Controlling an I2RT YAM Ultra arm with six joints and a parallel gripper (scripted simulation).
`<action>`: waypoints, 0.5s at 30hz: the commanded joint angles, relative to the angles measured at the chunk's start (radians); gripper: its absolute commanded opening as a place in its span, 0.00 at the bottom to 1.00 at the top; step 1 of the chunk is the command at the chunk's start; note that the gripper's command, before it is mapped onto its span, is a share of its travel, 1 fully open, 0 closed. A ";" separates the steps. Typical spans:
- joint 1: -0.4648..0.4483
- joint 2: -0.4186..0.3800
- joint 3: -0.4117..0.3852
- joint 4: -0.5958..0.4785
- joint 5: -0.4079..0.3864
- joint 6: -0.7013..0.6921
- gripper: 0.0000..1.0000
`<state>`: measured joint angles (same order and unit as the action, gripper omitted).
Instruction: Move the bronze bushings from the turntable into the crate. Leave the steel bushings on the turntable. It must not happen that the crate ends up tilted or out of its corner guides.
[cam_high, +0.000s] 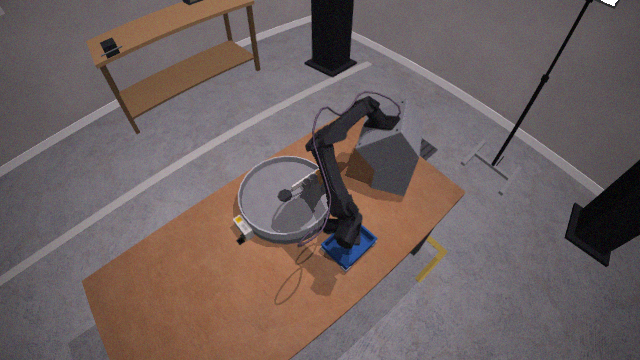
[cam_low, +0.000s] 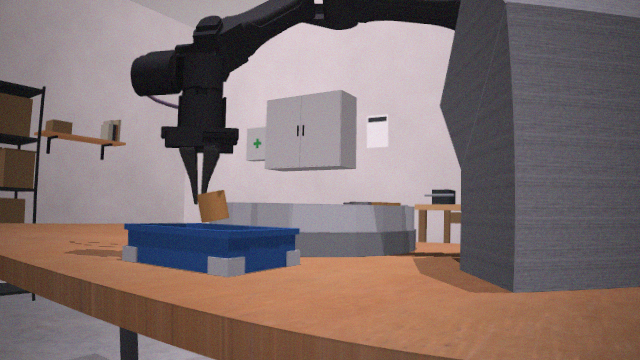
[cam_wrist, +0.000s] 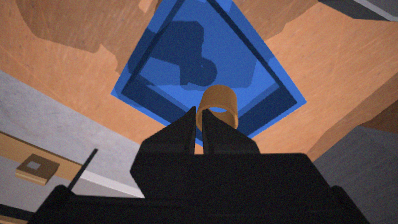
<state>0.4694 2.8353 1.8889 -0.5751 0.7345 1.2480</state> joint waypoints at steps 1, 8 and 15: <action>0.044 -0.005 0.030 -0.008 0.015 -0.004 0.00; 0.045 -0.013 0.034 -0.010 0.014 0.002 0.00; 0.045 -0.013 0.034 -0.009 0.014 0.002 0.00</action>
<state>0.4694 2.8403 1.8938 -0.5770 0.7345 1.2480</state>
